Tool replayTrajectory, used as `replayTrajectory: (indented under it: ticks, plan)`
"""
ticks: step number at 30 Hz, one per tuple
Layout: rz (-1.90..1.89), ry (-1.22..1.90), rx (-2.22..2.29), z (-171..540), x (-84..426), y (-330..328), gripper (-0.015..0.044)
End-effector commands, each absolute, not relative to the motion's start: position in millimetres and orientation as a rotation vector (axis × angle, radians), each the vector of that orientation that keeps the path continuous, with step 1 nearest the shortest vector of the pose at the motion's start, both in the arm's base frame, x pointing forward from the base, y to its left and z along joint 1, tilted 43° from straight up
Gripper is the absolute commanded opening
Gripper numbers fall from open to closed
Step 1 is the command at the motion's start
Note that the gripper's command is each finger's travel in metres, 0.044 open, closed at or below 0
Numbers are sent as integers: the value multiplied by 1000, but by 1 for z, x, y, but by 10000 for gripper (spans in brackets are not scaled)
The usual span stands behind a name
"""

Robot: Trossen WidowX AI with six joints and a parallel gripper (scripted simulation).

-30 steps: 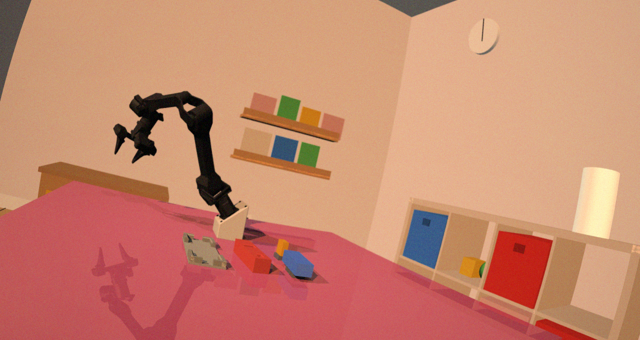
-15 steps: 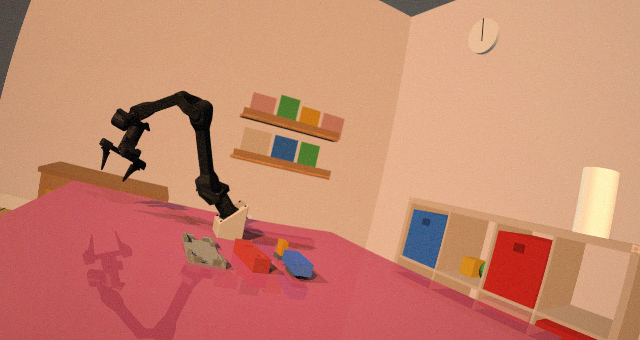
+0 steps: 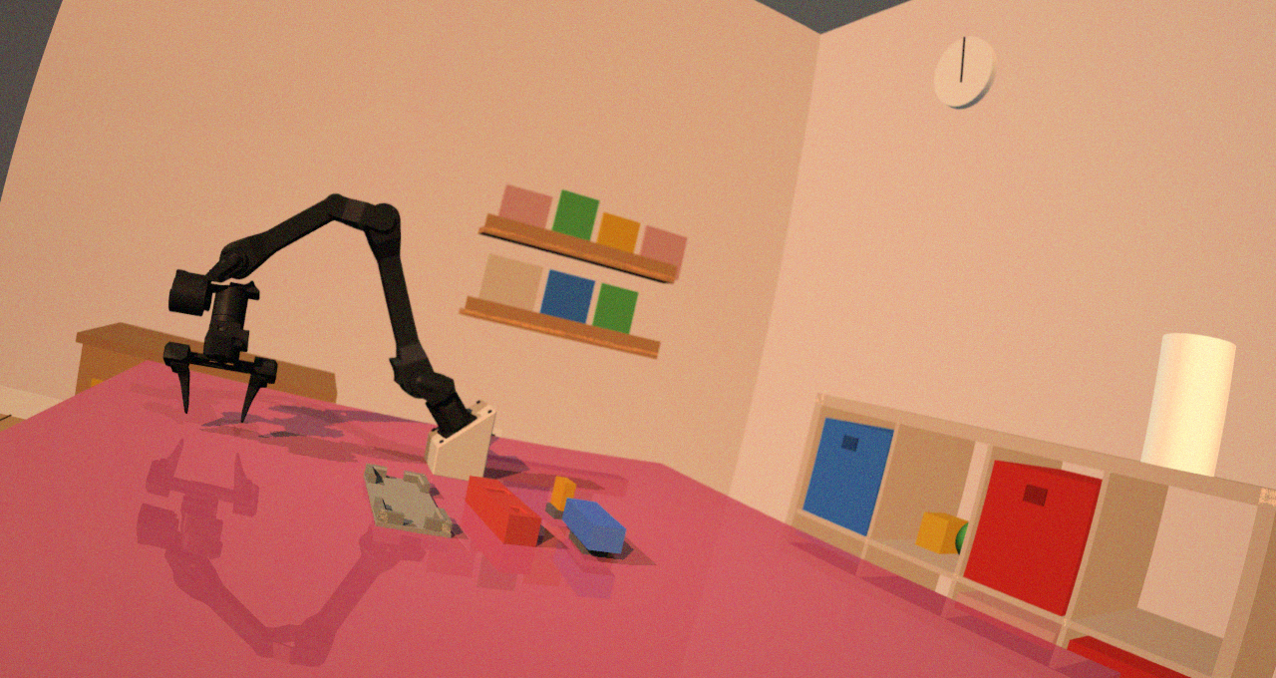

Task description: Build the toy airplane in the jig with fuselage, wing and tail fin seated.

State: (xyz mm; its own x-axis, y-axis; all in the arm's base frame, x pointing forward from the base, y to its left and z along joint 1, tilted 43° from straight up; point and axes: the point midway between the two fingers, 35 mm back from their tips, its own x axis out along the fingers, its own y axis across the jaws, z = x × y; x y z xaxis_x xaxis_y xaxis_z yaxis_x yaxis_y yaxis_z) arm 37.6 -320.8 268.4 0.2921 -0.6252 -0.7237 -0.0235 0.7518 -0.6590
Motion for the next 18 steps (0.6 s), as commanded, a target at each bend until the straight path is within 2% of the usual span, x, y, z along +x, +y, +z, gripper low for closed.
replayTrajectory:
  ticks: [1,12,18]
  plan:
    - [-371,1204,-498,245,93,-314,440]
    - [-211,1318,-231,176,216,-247,440]
    - [-138,1446,-183,137,254,-193,440]
